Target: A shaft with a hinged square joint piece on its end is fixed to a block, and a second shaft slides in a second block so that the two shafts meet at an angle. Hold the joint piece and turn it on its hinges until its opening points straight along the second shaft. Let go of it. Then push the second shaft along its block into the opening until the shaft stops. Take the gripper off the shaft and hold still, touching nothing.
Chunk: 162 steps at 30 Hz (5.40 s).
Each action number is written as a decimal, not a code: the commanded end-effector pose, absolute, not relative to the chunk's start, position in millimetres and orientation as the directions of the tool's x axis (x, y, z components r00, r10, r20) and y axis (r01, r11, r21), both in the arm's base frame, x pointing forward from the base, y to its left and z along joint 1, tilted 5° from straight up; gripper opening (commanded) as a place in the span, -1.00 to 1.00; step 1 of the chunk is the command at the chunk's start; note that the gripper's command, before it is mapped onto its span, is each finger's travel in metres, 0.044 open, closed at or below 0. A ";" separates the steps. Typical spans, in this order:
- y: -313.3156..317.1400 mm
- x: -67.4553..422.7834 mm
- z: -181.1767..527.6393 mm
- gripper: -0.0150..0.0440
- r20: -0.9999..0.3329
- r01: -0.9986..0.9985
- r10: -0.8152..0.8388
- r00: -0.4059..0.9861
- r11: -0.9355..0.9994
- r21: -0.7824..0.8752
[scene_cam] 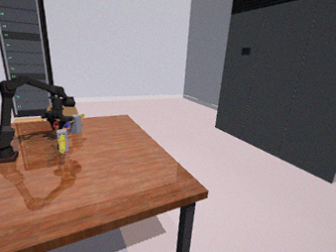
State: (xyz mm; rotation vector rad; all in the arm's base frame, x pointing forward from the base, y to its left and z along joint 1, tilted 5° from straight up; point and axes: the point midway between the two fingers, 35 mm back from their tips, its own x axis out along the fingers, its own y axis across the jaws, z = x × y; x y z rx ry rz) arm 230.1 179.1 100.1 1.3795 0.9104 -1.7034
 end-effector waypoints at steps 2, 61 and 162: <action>179.1 230.1 100.1 0.01 -0.984 0.882 -0.115 -0.138 -0.466 -0.069; 173.0 257.2 81.9 -0.49 -0.978 0.994 0.205 -0.048 0.110 -0.025; 171.5 266.7 177.8 1.00 -0.999 0.732 -0.021 0.048 0.680 0.020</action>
